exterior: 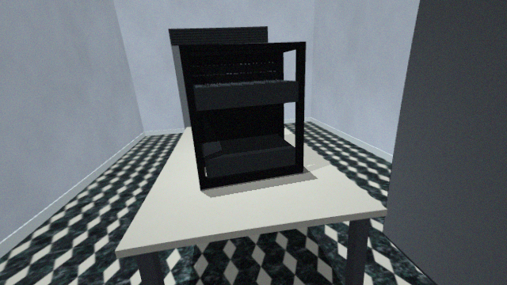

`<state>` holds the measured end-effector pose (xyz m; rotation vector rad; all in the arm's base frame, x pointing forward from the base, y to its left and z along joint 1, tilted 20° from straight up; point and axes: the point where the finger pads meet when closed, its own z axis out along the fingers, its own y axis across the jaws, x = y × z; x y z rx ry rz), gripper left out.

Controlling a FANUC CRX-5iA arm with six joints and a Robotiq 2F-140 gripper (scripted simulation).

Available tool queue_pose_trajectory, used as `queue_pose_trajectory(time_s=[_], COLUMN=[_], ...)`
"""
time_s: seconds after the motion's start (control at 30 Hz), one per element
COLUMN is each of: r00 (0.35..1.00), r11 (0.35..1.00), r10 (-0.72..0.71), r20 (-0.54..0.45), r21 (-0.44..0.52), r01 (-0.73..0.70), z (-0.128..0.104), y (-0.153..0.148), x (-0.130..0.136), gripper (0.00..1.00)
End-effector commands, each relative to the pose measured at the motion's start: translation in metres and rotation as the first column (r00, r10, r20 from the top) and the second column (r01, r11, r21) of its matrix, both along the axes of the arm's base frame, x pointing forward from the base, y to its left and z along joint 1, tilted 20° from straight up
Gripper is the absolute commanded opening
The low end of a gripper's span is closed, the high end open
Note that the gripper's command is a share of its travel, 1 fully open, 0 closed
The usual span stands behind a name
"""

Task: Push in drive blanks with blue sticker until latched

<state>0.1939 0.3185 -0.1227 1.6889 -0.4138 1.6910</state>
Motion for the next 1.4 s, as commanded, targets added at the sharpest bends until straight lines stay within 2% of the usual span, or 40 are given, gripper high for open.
queue_pose_trajectory(time_s=[0.0, 0.4, 0.83, 0.9, 1.37], r00=[1.0, 0.999, 0.998, 0.998, 0.995], r11=[0.999, 0.983, 0.92, 0.92, 0.784], r10=[0.007, 0.029, 0.058, 0.058, 0.087], r20=[-0.004, -0.018, -0.036, -0.036, -0.058], r21=[0.043, 0.184, 0.39, 0.39, 0.619], r01=[-0.007, -0.025, -0.039, -0.039, -0.032], z=[-0.003, -0.011, -0.013, -0.013, 0.002], y=[0.013, 0.056, 0.123, 0.123, 0.207], x=[-0.005, -0.022, -0.052, -0.052, -0.094], gripper=[1.0, 1.0, 1.0, 1.0, 1.0])
